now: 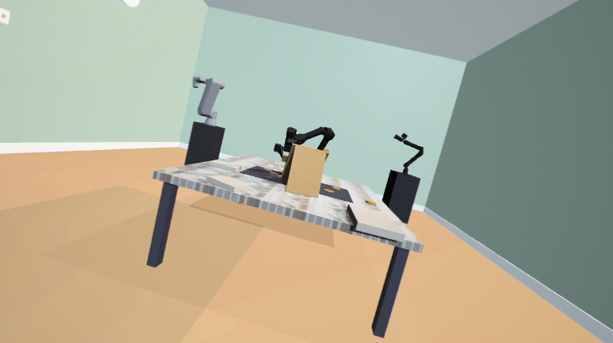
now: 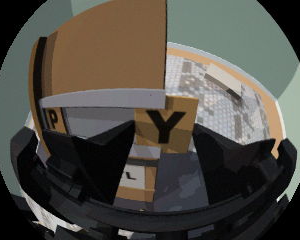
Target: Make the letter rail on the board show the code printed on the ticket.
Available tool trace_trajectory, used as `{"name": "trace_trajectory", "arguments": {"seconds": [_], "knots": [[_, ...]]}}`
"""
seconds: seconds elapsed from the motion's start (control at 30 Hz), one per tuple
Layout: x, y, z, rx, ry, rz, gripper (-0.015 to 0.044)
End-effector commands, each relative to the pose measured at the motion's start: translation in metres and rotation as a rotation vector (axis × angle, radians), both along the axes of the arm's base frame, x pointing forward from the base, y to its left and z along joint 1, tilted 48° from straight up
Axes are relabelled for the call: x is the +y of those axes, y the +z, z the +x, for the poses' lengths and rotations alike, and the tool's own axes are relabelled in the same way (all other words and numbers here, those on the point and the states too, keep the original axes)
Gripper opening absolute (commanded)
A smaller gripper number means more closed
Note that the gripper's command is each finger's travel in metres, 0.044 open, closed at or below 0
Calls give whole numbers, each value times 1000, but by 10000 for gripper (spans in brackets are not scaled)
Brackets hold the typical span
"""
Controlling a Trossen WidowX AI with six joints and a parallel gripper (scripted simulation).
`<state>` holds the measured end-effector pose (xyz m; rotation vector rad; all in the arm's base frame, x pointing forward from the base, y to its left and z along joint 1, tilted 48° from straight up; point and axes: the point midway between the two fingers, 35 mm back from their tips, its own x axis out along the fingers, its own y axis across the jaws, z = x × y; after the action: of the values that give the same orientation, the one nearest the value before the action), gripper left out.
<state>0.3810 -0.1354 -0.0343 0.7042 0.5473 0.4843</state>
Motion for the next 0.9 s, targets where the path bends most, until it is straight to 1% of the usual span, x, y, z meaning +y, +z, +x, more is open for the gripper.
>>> {"name": "trace_trajectory", "arguments": {"seconds": [0.0, 0.87], "knots": [[2, 1, -2, 7, -4, 0, 0], [11, 10, -5, 7, -4, 1, 0]]}}
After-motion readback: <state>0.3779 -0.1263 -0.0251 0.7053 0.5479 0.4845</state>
